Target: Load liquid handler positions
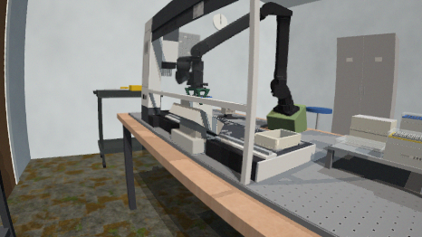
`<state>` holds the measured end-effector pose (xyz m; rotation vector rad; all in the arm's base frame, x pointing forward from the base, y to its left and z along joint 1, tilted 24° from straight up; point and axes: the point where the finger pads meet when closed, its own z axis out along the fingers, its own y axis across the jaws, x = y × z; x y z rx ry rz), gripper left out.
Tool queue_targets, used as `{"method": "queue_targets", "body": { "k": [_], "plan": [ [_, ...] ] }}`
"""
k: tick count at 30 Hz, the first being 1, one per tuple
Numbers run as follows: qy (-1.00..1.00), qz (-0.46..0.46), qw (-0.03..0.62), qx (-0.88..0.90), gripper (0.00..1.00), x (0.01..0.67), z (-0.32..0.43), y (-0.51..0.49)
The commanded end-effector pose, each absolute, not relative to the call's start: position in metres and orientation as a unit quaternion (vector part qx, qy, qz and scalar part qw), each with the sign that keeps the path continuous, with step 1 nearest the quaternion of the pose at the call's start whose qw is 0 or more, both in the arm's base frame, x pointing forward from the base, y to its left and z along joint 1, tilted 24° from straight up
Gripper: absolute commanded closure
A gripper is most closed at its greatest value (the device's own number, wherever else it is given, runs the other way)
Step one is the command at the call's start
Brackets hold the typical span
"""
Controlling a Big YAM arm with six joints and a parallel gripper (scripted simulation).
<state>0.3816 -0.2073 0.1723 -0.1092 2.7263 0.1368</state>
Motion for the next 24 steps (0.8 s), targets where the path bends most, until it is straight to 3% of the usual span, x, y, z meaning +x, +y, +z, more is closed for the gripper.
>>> {"method": "queue_targets", "body": {
  "k": [1, 24],
  "plan": [
    [0.971, 0.027, 0.234, -0.041, 1.0, 0.399, 0.204, -0.215],
    [0.973, 0.031, 0.226, -0.034, 1.0, 0.395, 0.192, -0.216]
  ]
}}
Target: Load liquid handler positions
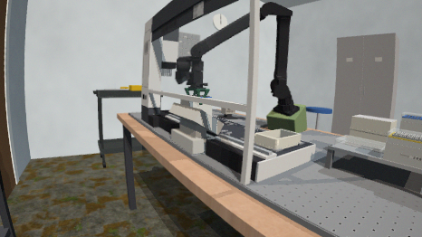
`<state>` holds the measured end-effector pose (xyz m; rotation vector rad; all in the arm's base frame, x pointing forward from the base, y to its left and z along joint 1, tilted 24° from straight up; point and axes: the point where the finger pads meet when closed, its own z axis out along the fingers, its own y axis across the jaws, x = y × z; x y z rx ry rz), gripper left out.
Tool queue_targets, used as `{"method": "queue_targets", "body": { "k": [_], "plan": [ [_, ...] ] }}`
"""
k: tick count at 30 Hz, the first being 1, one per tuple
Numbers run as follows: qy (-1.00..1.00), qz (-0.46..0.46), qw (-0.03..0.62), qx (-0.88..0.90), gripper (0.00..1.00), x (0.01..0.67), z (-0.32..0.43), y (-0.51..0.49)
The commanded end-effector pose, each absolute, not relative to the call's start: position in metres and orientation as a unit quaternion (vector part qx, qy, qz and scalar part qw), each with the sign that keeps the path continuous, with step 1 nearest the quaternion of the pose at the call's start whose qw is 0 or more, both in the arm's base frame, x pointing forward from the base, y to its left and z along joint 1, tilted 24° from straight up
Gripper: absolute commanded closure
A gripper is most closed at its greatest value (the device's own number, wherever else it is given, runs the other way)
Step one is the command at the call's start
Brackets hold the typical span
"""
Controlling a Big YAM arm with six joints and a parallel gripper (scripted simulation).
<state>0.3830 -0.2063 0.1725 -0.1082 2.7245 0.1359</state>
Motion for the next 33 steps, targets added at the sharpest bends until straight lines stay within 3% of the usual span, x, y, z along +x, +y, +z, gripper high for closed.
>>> {"method": "queue_targets", "body": {
  "k": [1, 33],
  "plan": [
    [0.973, 0.034, 0.224, -0.034, 1.0, 0.394, 0.189, -0.215],
    [0.974, 0.036, 0.221, -0.037, 1.0, 0.397, 0.177, -0.211]
  ]
}}
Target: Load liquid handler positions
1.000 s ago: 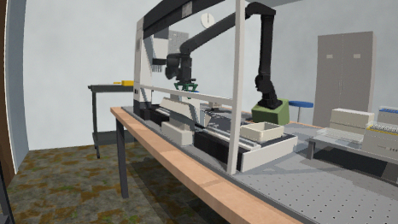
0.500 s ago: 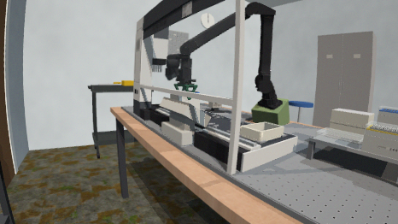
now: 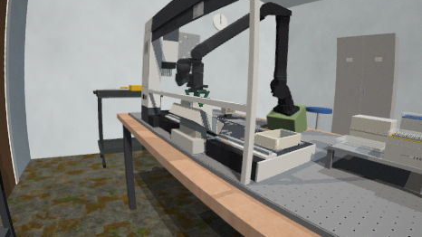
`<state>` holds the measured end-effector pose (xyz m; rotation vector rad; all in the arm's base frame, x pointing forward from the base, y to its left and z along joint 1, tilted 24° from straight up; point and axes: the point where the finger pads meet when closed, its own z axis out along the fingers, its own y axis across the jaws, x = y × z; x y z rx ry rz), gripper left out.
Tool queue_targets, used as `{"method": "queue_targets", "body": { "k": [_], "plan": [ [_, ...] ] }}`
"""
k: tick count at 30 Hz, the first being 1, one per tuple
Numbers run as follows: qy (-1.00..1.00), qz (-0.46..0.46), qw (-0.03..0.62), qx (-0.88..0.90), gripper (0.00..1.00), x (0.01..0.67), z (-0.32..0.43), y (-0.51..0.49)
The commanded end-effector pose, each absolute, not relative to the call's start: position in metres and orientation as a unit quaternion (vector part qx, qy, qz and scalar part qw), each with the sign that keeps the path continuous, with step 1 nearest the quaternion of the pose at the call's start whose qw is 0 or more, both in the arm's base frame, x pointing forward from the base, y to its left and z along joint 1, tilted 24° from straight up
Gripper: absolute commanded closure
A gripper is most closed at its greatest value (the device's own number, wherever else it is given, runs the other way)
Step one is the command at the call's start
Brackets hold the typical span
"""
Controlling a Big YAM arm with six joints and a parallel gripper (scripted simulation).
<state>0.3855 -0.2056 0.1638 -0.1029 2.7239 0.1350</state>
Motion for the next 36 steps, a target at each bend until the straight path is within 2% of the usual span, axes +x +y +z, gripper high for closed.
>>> {"method": "queue_targets", "body": {
  "k": [1, 7, 8, 36],
  "plan": [
    [0.974, 0.037, 0.22, -0.037, 1.0, 0.3966, 0.176, -0.2102],
    [0.974, 0.035, 0.222, -0.038, 1.0, 0.3937, 0.1809, -0.2125],
    [0.974, 0.035, 0.222, -0.038, 0.0, 0.3937, 0.1809, -0.2125],
    [0.974, 0.035, 0.222, -0.038, 0.0, 0.3937, 0.1809, -0.2125]
  ]
}}
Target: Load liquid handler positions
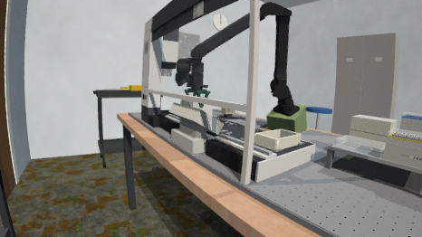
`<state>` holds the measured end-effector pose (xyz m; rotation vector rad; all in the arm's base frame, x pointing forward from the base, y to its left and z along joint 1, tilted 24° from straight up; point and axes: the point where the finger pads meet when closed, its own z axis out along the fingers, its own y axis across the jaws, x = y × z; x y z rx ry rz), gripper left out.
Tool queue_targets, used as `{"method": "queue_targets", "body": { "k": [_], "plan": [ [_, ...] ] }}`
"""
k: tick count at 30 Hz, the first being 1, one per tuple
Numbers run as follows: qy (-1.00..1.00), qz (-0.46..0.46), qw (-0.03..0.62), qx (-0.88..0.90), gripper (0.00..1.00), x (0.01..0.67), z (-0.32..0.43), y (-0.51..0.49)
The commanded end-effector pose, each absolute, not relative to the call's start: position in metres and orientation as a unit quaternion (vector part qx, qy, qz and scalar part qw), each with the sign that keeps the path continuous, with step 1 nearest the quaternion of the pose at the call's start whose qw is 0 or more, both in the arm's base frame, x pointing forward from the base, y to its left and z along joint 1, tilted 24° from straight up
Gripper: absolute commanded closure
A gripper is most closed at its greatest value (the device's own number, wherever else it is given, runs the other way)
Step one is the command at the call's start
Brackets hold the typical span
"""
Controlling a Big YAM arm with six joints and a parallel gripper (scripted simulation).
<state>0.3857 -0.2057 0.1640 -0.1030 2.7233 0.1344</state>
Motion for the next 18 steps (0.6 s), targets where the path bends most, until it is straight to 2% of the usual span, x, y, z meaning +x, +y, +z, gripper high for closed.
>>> {"method": "queue_targets", "body": {
  "k": [1, 14, 18],
  "plan": [
    [0.974, 0.035, 0.222, -0.038, 0.0, 0.394, 0.181, -0.212],
    [0.974, 0.035, 0.222, -0.038, 0.0, 0.394, 0.181, -0.212],
    [0.971, 0.023, 0.234, -0.039, 0.0, 0.391, 0.205, -0.221]
  ]
}}
